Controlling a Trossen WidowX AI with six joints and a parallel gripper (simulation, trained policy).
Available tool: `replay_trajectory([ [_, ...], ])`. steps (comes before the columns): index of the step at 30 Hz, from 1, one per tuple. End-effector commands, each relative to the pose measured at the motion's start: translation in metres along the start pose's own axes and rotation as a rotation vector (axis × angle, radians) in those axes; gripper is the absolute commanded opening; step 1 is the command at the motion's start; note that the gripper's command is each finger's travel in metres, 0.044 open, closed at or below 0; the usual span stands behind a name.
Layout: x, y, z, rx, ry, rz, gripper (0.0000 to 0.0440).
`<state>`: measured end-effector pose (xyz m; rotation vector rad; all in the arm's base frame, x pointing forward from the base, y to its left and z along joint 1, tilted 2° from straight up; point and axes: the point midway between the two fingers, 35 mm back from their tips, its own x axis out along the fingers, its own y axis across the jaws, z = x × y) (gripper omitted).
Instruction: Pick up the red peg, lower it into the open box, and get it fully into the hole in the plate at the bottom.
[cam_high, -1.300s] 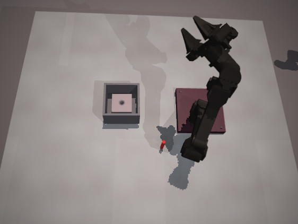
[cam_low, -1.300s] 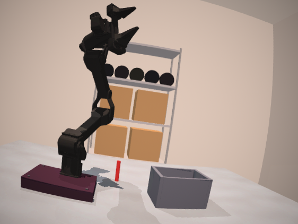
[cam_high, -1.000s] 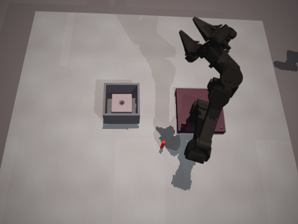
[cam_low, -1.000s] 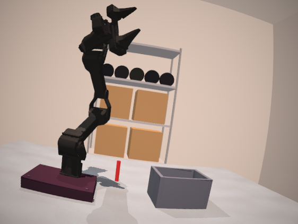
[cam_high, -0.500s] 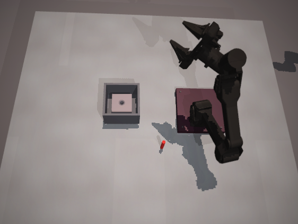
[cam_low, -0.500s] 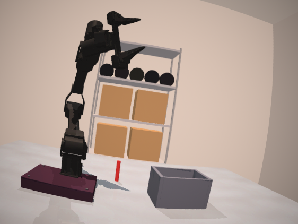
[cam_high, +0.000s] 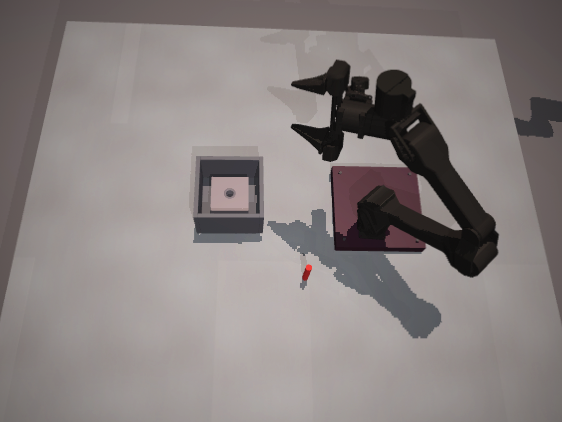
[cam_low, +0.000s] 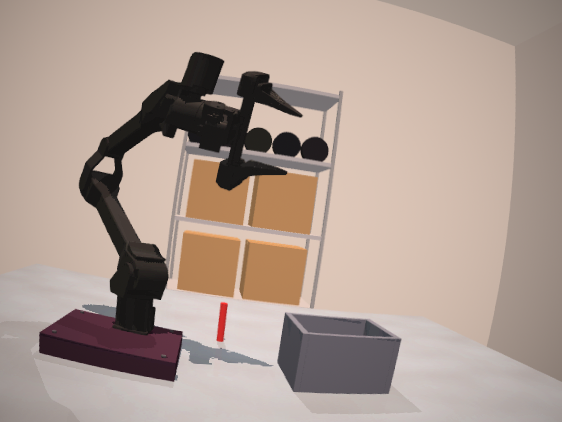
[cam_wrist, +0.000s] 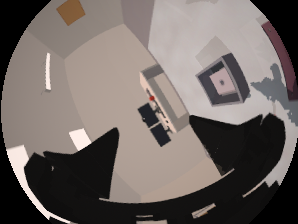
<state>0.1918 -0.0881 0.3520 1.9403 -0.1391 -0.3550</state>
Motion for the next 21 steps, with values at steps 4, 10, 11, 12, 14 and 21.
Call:
replay_trajectory([
  [4, 0.017, -0.054, -0.008, -0.006, 0.033, -0.252, 0.044],
  [10, 0.019, -0.097, -0.02, -0.05, 0.067, -0.46, 0.044],
  [11, 0.019, -0.103, -0.023, -0.06, 0.072, -0.494, 0.044],
  [12, 0.018, -0.11, -0.025, -0.071, 0.077, -0.528, 0.044],
  [14, 0.017, -0.123, -0.028, -0.095, 0.086, -0.594, 0.044],
  [21, 0.007, -0.167, -0.04, -0.196, 0.11, -0.82, 0.044],
])
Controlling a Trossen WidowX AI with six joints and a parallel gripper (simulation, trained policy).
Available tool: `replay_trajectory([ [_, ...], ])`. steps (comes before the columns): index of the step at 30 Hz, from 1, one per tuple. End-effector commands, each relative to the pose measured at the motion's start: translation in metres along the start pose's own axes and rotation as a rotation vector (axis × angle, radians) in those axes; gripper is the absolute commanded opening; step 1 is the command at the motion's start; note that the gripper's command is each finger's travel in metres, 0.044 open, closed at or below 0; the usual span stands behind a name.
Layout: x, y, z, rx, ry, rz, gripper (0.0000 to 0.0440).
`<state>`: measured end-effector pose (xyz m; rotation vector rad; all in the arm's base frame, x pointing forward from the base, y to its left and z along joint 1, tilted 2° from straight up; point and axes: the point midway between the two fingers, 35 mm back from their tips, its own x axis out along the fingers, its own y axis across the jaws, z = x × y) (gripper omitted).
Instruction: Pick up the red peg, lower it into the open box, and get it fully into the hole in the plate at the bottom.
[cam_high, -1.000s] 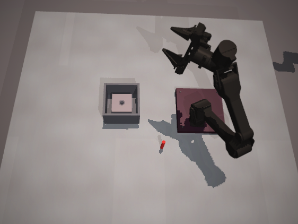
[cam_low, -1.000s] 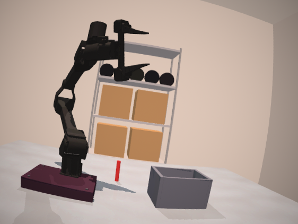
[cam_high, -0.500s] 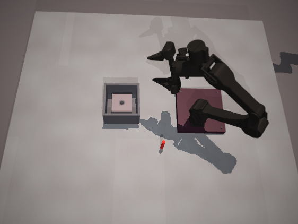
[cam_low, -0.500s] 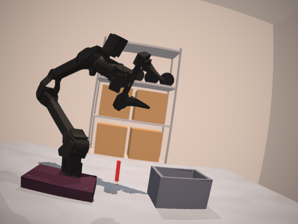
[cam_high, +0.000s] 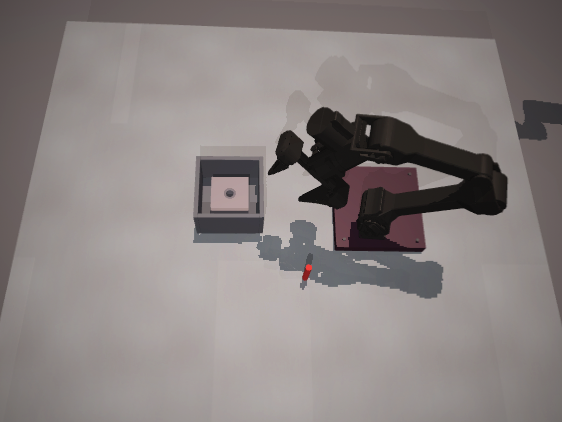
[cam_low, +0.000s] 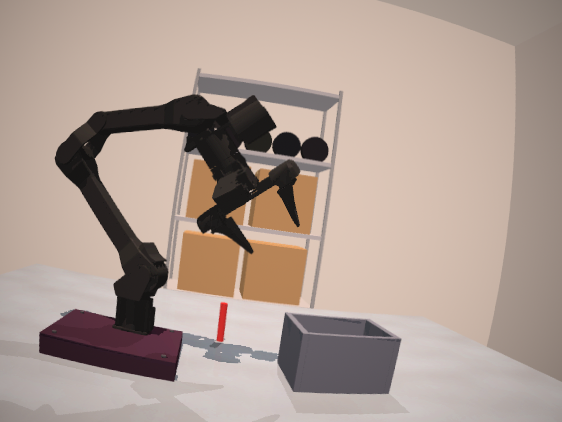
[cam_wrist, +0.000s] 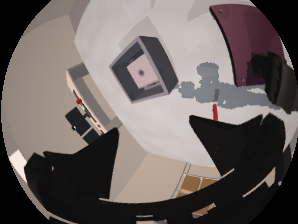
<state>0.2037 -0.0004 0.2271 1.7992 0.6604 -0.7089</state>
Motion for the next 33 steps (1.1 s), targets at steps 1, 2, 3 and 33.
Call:
replay_trajectory([
  [1, 0.012, -0.022, -0.007, -0.054, -0.006, -0.129, 0.044],
  [2, 0.014, -0.027, -0.01, -0.07, -0.008, -0.16, 0.044],
  [3, 0.017, -0.032, -0.012, -0.086, -0.01, -0.19, 0.044],
  [33, 0.09, -0.151, -0.063, -0.661, 0.018, -0.569, 0.044],
])
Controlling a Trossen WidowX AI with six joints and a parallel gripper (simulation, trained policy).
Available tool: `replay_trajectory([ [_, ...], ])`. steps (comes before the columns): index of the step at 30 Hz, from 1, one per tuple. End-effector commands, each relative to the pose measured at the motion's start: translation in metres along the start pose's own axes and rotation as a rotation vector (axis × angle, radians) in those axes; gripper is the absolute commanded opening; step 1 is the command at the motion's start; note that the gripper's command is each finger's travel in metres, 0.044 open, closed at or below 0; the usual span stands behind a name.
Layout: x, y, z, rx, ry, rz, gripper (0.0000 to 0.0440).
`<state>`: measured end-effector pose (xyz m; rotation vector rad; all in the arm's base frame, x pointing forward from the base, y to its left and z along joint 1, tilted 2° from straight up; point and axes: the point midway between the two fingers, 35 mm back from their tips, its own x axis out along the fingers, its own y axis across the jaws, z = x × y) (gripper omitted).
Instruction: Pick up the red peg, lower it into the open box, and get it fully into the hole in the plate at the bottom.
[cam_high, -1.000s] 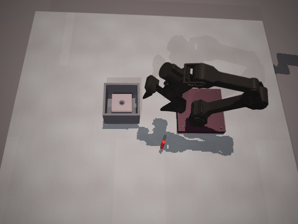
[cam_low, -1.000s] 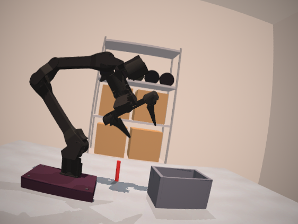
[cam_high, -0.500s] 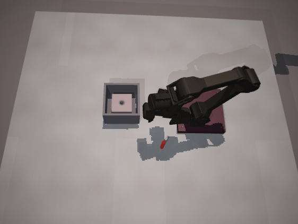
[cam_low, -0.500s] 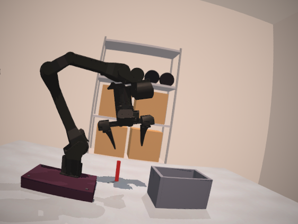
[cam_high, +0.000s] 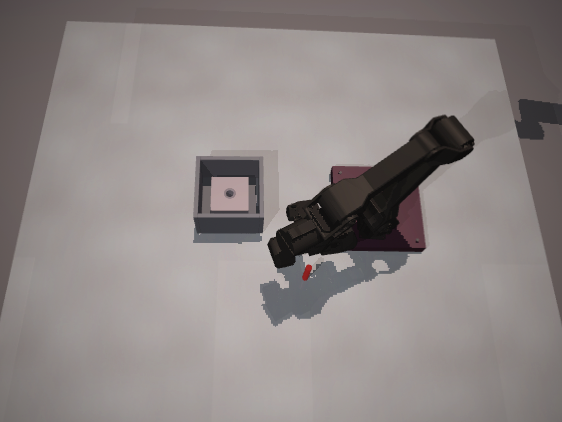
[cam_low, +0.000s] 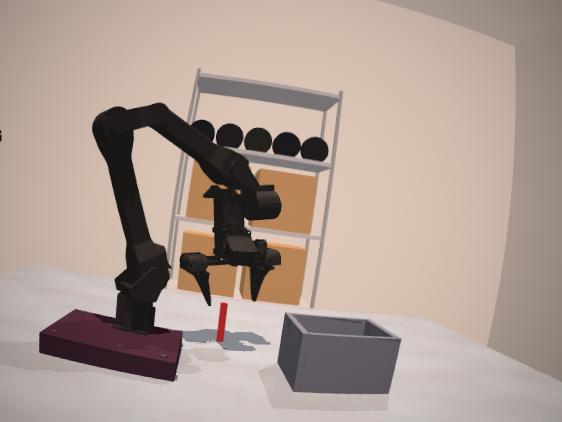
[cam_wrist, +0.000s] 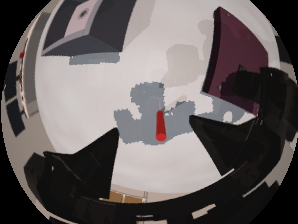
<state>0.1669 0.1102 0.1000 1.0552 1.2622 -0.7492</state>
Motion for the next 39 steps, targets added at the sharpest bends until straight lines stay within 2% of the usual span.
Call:
replay_trajectory([
  [1, 0.019, -0.003, -0.006, -0.059, -0.007, -0.006, 0.044],
  [9, 0.05, -0.004, -0.015, -0.104, -0.002, 0.015, 0.0437],
  [11, 0.056, -0.005, -0.016, -0.104, 0.001, 0.015, 0.0418],
  [14, 0.061, -0.008, -0.017, -0.097, 0.009, 0.002, 0.035],
  [27, 0.062, -0.008, -0.02, -0.113, 0.083, -0.044, 0.001],
  [28, 0.062, -0.008, -0.019, -0.113, 0.088, -0.047, 0.0],
  [39, 0.026, 0.02, -0.003, -0.219, 0.005, 0.046, 0.0],
])
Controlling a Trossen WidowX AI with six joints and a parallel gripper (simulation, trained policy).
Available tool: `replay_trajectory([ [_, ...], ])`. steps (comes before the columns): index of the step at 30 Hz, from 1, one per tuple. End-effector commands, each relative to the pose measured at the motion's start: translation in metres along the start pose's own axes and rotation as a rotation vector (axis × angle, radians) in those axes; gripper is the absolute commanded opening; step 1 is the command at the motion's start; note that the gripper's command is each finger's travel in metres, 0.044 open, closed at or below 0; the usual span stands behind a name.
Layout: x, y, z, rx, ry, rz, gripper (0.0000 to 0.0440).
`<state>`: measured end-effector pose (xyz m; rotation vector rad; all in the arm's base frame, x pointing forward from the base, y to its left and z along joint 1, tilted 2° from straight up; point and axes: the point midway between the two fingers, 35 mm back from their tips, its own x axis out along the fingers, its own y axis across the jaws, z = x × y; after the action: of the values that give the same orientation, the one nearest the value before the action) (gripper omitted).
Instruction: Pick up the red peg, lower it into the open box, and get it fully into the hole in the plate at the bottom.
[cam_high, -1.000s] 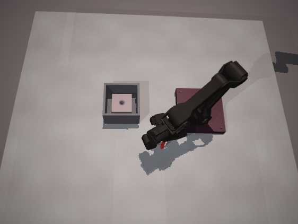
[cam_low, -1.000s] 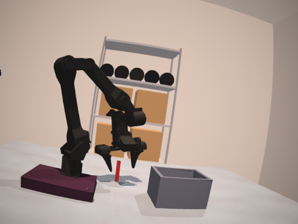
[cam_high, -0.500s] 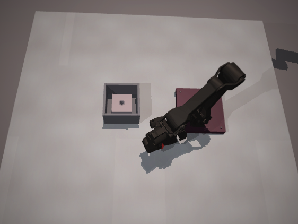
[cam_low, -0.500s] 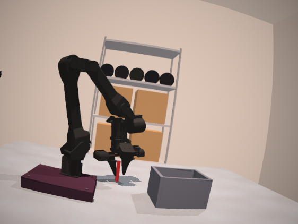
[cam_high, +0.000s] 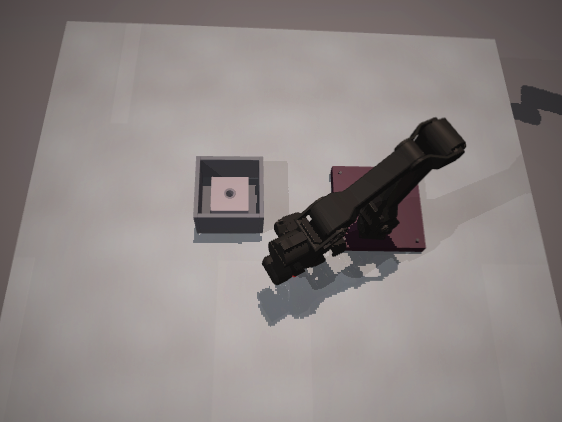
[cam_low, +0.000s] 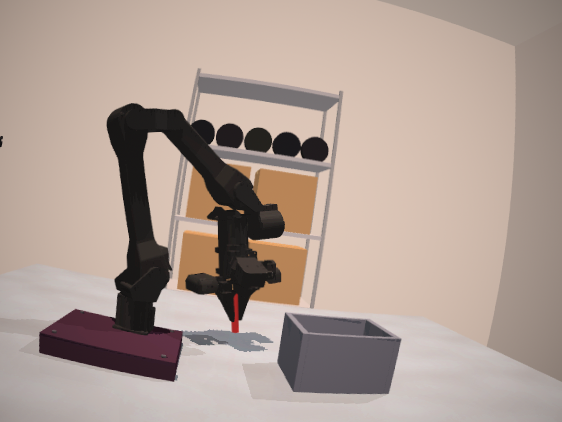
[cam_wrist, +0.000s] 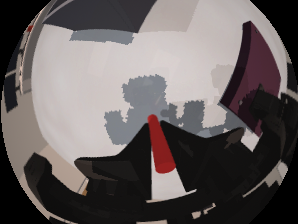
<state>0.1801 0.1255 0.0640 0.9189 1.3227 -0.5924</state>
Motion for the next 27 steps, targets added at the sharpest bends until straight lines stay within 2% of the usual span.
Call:
replay_trajectory([
  [1, -0.018, 0.012, 0.009, -0.036, -0.036, 0.038, 0.0],
  [13, -0.067, 0.039, 0.048, -0.087, -0.153, 0.098, 0.0],
  [27, -0.082, 0.052, 0.113, -0.031, -0.258, 0.097, 0.0],
])
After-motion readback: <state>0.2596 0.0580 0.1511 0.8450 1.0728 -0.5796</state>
